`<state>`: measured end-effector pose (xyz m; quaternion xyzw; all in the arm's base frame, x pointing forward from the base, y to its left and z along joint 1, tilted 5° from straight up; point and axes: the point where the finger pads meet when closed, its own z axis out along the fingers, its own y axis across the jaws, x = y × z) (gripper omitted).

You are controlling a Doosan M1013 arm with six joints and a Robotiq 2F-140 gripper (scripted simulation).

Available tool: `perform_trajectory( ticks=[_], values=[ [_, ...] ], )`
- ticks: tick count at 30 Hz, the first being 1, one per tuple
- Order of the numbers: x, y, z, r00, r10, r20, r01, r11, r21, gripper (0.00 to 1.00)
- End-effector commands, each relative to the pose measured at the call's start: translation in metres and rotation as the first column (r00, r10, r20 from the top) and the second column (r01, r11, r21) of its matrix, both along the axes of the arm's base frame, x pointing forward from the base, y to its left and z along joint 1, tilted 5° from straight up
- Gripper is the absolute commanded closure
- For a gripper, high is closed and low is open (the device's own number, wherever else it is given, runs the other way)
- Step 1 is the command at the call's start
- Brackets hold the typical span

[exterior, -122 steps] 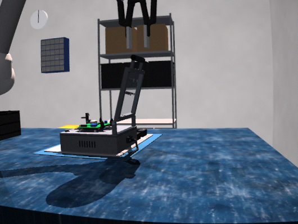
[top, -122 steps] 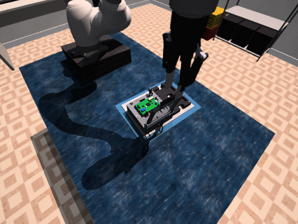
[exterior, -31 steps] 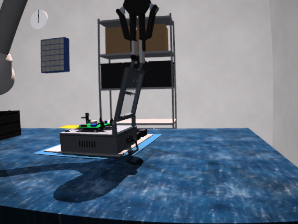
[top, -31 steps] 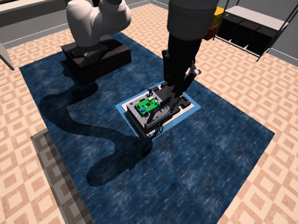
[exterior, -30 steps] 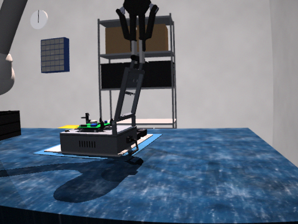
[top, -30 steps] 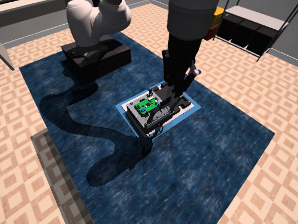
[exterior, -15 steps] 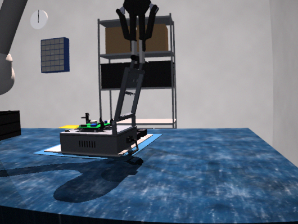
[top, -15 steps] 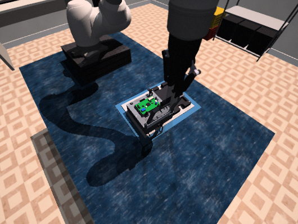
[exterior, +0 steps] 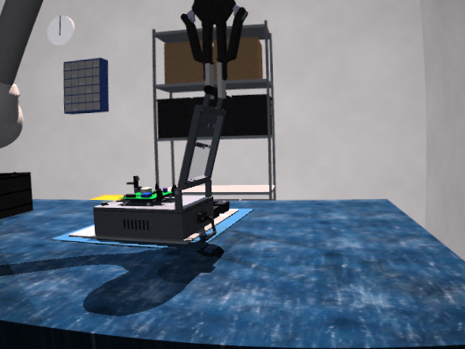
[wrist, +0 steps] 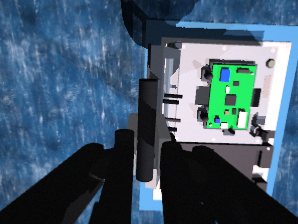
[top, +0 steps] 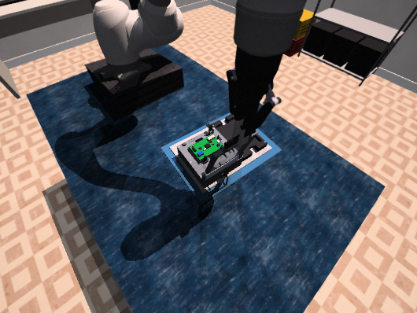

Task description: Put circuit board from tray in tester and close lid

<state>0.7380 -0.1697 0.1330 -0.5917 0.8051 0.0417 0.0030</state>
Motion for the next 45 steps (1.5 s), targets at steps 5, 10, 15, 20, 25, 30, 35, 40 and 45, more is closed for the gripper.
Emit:
perform_trajectory(
  ticks=[5, 10, 15, 20, 25, 30, 35, 40, 45],
  values=[
    [-0.0001, 0.0000, 0.0001, 1.000, 0.000, 0.000, 0.000, 1.000, 0.000, 1.00],
    [-0.0001, 0.0000, 0.0001, 1.000, 0.000, 0.000, 0.000, 1.000, 0.000, 1.00],
    [-0.0003, 0.0001, 0.0001, 1.000, 0.000, 0.000, 0.000, 1.000, 0.000, 1.00],
    [-0.0007, 0.0002, 0.0003, 1.000, 0.000, 0.000, 0.000, 1.000, 0.000, 1.00],
    [-0.0010, 0.0003, 0.0004, 1.000, 0.000, 0.000, 0.000, 1.000, 0.000, 1.00],
    [-0.0018, 0.0005, 0.0006, 1.000, 0.000, 0.000, 0.000, 1.000, 0.000, 1.00],
    [-0.0029, 0.0009, 0.0009, 1.000, 0.000, 0.000, 0.000, 1.000, 0.000, 1.00],
    [-0.0043, 0.0013, 0.0014, 1.000, 0.000, 0.000, 0.000, 1.000, 0.000, 1.00],
    [-0.0053, 0.0016, 0.0017, 1.000, 0.000, 0.000, 0.000, 1.000, 0.000, 1.00]
  ],
)
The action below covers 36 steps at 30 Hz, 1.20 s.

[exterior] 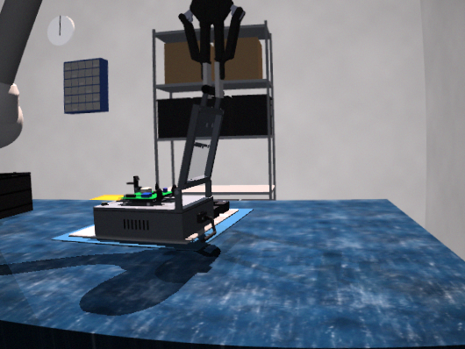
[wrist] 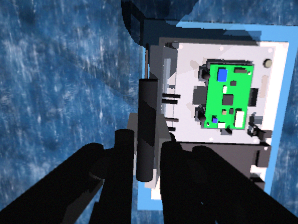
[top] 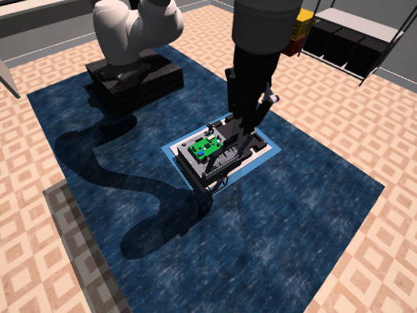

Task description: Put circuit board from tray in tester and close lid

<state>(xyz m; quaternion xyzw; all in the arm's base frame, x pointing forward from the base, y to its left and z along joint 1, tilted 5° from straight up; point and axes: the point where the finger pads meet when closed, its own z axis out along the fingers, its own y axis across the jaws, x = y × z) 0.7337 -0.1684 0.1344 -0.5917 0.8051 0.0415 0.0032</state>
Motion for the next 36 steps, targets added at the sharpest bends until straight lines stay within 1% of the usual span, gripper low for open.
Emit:
perform_trajectory(
  ticks=[1, 36],
  values=[
    [-0.001, 0.000, 0.000, 1.000, 0.000, -0.001, 0.000, 1.000, 0.000, 1.00],
    [-0.022, 0.006, 0.005, 1.000, 0.000, -0.001, 0.000, 1.000, 0.000, 1.00]
  ],
)
